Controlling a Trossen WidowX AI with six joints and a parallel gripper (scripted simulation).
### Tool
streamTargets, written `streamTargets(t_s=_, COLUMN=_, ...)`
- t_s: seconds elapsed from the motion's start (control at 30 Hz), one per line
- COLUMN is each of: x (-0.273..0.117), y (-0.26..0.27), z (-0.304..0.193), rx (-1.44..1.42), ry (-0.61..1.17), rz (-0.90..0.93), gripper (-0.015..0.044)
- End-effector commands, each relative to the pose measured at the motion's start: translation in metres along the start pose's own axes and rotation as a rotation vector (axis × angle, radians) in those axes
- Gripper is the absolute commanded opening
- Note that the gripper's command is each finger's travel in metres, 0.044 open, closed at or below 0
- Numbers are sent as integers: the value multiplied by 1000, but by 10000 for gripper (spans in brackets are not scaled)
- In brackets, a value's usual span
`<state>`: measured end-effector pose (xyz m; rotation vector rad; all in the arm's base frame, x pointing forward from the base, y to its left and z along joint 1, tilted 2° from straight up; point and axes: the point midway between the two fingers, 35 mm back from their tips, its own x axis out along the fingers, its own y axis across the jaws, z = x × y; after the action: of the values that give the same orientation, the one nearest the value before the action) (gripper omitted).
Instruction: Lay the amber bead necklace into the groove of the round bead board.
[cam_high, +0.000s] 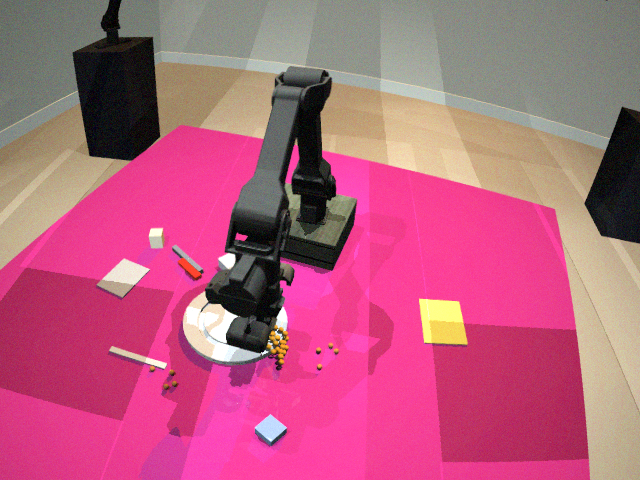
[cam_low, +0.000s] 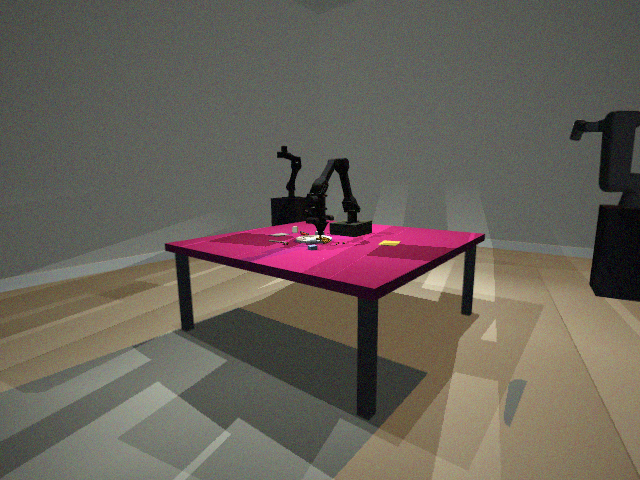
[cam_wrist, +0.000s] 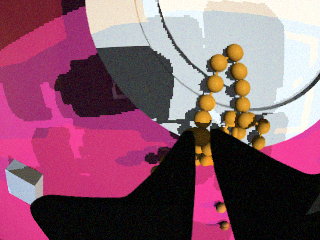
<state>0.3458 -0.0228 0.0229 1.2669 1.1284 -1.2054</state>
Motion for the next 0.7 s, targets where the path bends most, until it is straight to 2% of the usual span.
streamTargets(t_s=0.0, x=-4, y=0, z=1, rx=7, ry=-2, rz=3, gripper=0)
streamTargets(t_s=0.67, x=-4, y=-42, z=39, rx=7, ry=-5, rz=-1, gripper=0)
